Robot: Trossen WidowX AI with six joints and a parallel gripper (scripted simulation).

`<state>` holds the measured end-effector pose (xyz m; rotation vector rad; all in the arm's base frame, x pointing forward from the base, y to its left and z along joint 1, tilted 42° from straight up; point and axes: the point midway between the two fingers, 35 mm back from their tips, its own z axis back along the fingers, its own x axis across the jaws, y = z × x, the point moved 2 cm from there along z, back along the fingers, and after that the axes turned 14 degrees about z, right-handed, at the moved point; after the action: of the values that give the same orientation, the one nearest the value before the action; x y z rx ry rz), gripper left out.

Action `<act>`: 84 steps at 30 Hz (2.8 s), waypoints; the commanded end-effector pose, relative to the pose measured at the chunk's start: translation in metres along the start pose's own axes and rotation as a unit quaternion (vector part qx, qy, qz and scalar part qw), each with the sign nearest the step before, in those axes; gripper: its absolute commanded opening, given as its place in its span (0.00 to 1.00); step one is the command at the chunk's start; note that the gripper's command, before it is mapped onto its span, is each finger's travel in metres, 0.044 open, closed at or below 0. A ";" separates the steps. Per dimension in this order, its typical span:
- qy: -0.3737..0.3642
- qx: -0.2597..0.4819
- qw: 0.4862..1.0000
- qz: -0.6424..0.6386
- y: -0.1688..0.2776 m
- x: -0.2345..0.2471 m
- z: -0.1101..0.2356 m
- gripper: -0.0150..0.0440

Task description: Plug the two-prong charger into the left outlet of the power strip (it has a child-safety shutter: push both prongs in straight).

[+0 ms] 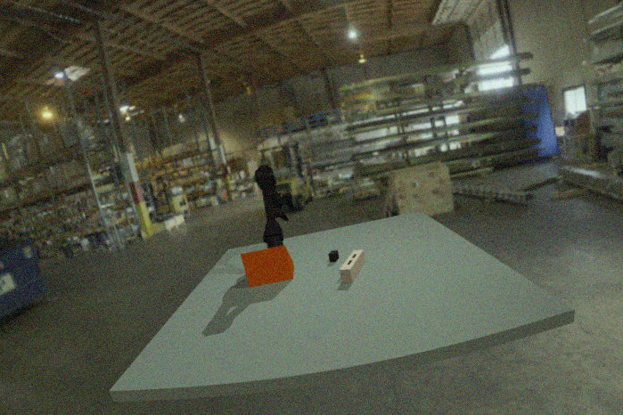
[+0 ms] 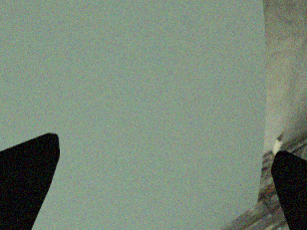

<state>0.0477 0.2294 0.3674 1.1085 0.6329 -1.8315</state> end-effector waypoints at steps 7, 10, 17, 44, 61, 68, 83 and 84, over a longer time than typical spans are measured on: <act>-0.045 0.019 0.999 -0.008 0.010 0.014 -0.028 1.00; -0.059 0.025 0.998 -0.014 0.014 0.019 -0.036 1.00; -0.074 0.057 0.995 -0.041 0.032 0.026 -0.048 1.00; -0.184 0.109 0.971 -0.110 0.091 0.074 -0.101 1.00; -0.242 0.139 0.947 -0.162 0.137 0.111 -0.119 1.00; -0.267 0.138 0.933 -0.197 0.153 0.129 -0.125 1.00; -0.305 0.135 0.899 -0.283 0.186 0.168 -0.130 1.00; -0.308 0.134 0.897 -0.288 0.188 0.171 -0.130 1.00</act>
<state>0.2296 0.1717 0.1667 0.4837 0.3307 -2.6556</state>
